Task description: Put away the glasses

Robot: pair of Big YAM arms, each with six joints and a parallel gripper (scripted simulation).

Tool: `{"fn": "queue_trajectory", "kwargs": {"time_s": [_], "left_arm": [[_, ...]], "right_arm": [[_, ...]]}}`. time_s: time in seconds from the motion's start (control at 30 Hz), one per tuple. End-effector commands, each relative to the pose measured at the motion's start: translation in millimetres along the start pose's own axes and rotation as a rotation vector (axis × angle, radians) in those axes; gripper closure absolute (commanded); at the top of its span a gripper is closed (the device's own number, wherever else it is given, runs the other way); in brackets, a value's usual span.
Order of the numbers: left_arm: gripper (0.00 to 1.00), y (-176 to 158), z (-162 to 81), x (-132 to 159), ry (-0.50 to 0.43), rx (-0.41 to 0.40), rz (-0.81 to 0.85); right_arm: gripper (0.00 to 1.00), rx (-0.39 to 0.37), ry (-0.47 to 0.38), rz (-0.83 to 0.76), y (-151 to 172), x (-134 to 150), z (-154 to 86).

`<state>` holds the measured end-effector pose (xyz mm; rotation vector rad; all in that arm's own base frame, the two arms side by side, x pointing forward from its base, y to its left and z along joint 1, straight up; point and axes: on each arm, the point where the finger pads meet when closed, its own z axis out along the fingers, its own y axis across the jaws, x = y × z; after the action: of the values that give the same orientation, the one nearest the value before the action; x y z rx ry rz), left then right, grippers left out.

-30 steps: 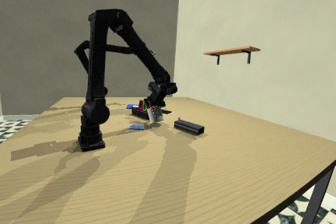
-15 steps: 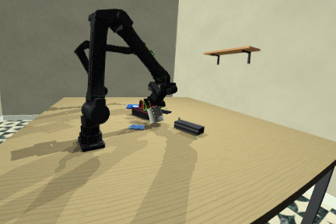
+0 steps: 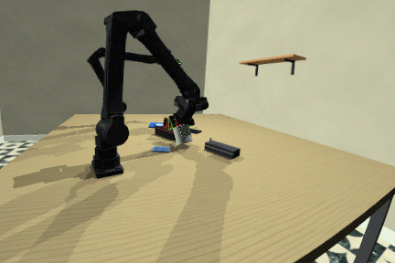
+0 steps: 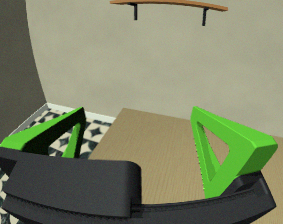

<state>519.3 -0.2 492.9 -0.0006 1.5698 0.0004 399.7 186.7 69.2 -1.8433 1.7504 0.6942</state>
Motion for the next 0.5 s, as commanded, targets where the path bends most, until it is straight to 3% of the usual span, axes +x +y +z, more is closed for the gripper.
{"fn": "queue_trajectory", "kwargs": {"time_s": [0.0, 0.27, 0.3, 0.47], "left_arm": [[0.0, -5.2, 2.1, -4.0, -0.01, 0.011, 0.008], [0.0, -5.2, 2.1, -4.0, -0.01, 0.011, 0.008], [0.0, -5.2, 2.1, -4.0, -0.01, 0.011, 0.008], [0.0, -5.2, 2.1, -4.0, -0.01, 0.011, 0.008]], "right_arm": [[0.04, -0.054, 0.076, -0.019, 9.1, 60.2, 42.4], [0.04, -0.054, 0.076, -0.019, 9.1, 60.3, 42.3], [0.43, -0.054, 0.076, -0.018, 9.0, 60.3, 42.3], [0.43, -0.052, 0.075, -0.02, 9.0, 60.4, 43.3]]}}
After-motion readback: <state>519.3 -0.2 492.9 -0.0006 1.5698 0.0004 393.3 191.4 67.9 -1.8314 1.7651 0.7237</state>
